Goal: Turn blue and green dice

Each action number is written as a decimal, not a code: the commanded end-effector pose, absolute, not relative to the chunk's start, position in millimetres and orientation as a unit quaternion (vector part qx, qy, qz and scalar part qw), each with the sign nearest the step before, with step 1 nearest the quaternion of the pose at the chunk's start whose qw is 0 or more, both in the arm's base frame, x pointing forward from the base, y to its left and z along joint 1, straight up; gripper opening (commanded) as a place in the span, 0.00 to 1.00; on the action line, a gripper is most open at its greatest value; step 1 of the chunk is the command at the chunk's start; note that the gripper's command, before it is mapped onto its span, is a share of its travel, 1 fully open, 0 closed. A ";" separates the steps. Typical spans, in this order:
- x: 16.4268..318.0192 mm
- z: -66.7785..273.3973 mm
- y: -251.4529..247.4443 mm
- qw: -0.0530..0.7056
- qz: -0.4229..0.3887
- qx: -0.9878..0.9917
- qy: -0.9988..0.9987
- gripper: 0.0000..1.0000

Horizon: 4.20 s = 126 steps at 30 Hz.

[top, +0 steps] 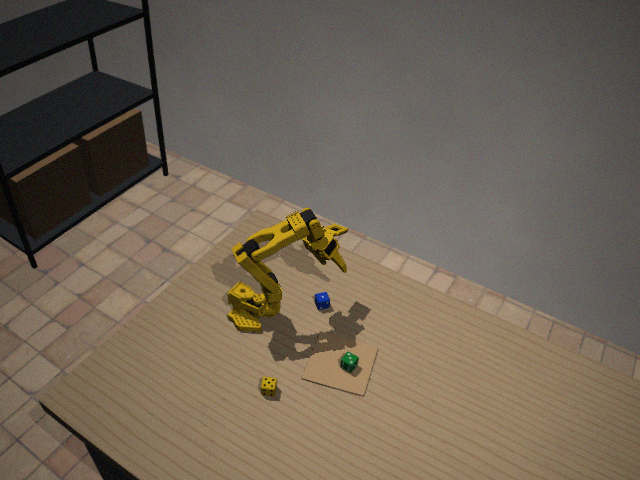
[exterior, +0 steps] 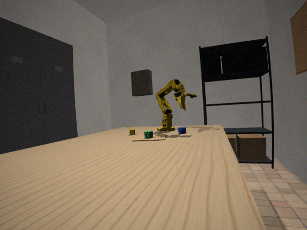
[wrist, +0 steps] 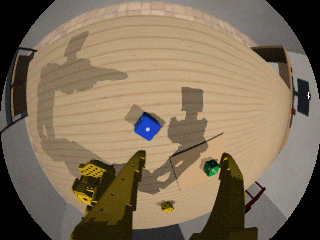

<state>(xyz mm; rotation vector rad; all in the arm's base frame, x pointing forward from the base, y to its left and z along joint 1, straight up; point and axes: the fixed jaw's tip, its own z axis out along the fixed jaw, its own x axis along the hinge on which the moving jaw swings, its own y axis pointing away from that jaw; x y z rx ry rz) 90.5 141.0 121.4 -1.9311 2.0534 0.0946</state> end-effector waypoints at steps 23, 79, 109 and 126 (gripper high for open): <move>89.3 122.7 158.9 0.104 0.063 -0.452 0.883 0.35; 81.2 48.7 146.8 -0.113 -0.072 -0.431 0.893 0.35; 81.1 37.1 146.6 -0.128 -0.082 -0.430 0.890 0.35; 81.1 21.0 146.6 -0.143 -0.092 -0.429 0.887 0.35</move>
